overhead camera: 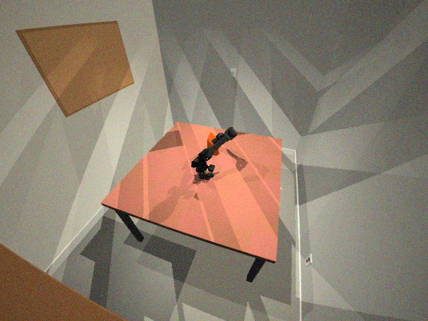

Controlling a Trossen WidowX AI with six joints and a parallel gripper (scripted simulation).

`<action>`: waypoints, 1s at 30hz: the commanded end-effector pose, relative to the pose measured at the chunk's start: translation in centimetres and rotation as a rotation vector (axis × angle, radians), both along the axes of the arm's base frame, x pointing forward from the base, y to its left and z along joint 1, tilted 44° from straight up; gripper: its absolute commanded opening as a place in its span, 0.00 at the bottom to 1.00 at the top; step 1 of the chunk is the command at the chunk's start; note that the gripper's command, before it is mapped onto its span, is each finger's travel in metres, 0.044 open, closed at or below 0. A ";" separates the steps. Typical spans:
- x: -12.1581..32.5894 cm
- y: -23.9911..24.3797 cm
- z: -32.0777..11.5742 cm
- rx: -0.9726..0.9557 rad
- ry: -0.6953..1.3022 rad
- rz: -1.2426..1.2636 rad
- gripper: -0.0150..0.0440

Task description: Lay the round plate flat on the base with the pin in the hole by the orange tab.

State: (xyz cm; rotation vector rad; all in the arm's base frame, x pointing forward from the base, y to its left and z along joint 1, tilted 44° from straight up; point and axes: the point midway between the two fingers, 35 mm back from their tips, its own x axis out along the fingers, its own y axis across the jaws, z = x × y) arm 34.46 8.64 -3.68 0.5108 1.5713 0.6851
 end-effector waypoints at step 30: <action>-0.7 -2.3 3.3 0.010 0.019 -0.006 0.25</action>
